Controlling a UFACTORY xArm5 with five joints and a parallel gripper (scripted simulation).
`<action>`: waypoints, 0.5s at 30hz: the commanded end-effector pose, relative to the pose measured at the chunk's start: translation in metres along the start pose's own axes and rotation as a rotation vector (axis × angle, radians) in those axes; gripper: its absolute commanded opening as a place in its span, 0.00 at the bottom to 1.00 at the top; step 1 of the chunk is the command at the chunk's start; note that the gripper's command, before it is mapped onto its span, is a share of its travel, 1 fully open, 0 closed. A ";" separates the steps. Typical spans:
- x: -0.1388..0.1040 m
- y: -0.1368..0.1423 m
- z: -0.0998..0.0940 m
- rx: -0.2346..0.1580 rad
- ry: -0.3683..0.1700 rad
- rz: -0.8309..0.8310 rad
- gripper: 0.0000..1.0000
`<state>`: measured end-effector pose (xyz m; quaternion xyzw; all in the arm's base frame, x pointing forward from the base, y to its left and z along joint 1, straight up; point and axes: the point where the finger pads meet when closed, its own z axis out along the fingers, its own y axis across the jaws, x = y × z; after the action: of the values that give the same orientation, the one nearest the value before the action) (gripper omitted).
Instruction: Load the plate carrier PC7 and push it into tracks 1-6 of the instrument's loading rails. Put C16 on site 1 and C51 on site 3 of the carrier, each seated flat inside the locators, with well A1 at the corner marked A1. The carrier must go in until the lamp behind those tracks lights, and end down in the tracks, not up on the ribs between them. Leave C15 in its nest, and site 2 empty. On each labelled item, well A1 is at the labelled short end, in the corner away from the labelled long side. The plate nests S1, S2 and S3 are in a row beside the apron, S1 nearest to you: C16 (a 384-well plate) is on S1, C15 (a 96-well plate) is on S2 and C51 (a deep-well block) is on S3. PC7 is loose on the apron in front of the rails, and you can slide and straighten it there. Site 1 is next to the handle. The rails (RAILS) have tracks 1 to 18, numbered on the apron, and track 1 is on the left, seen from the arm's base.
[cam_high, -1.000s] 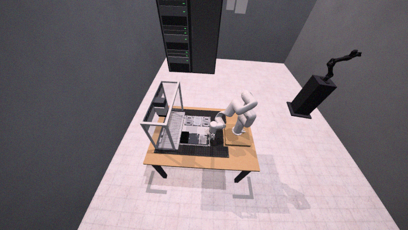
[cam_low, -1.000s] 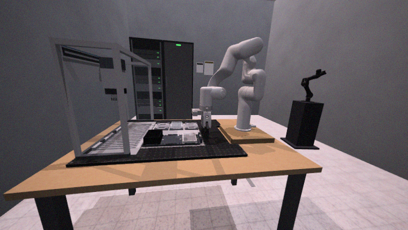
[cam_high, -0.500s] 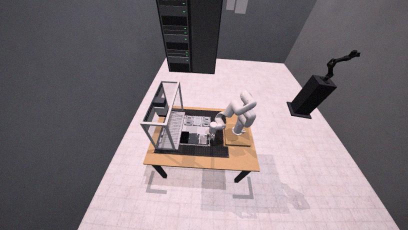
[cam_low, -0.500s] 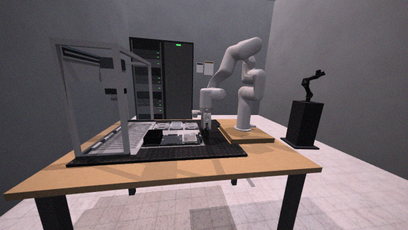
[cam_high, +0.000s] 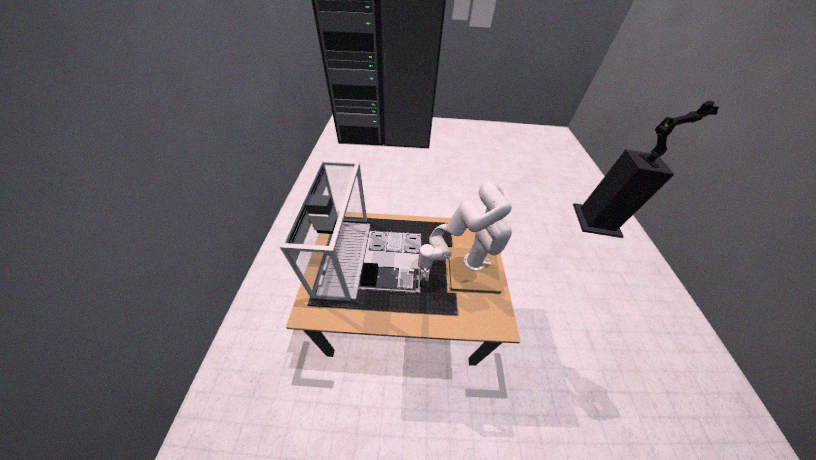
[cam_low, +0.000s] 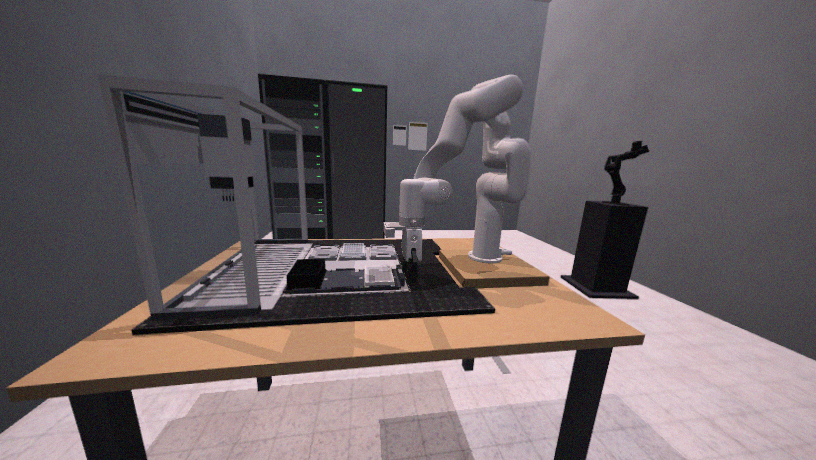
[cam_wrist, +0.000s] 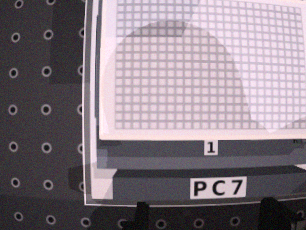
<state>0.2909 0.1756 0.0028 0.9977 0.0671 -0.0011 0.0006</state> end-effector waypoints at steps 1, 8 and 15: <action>0.001 0.000 -0.001 0.000 0.003 0.000 0.81; 0.006 0.000 -0.001 0.000 0.003 0.000 0.81; 0.011 0.000 -0.001 0.000 0.003 0.000 0.81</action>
<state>0.2980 0.1765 0.0027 0.9977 0.0671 -0.0012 0.0006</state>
